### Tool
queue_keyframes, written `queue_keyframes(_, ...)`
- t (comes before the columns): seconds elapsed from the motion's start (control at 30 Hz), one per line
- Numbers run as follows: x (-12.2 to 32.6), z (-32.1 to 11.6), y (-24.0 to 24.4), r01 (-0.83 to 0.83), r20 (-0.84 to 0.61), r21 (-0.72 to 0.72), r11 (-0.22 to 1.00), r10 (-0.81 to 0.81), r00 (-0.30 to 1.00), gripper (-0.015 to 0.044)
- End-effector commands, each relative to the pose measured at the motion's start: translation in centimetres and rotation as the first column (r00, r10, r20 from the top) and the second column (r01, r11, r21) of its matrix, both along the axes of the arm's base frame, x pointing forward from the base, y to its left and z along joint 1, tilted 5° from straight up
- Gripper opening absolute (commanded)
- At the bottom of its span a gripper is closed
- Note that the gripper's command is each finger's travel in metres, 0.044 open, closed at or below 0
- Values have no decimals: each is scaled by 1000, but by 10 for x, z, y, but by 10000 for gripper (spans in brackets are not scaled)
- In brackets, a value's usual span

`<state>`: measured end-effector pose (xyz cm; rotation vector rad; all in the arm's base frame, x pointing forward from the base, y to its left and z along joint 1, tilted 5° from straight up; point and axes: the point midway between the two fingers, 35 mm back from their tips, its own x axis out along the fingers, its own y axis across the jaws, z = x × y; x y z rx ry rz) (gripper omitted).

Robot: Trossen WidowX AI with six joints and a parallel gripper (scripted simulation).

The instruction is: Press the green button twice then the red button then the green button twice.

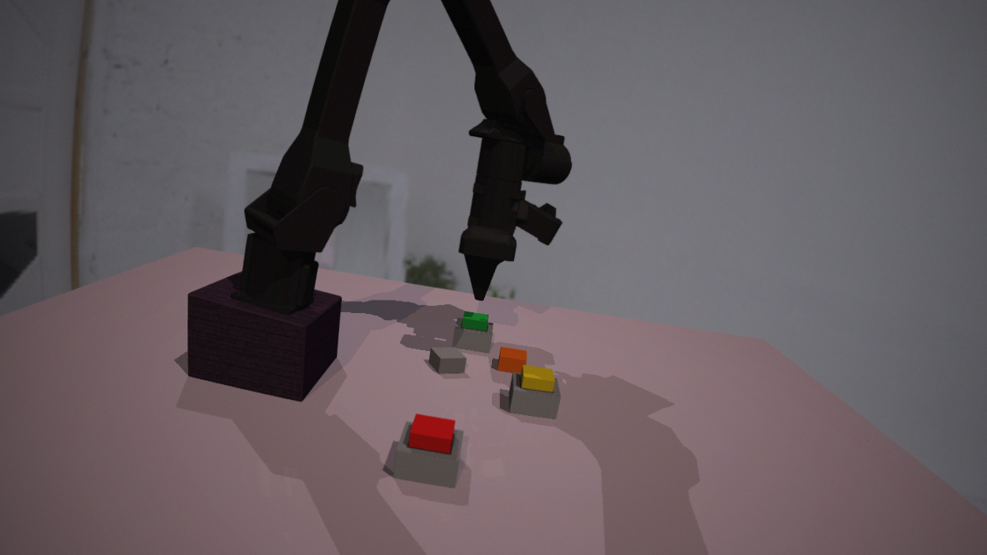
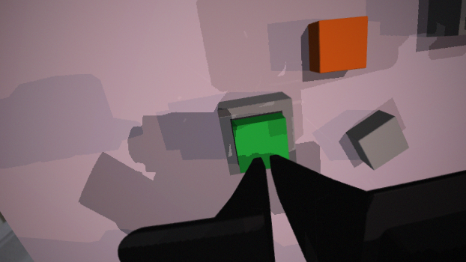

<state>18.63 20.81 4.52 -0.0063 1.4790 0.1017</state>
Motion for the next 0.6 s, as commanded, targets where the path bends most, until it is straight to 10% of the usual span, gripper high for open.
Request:
queue_keyframes(0.0,0,1,-1,0,1,-5,1000,0,1000,20)
queue_keyframes(0.57,2,-27,1,0,1,-5,1000,0,1000,20)
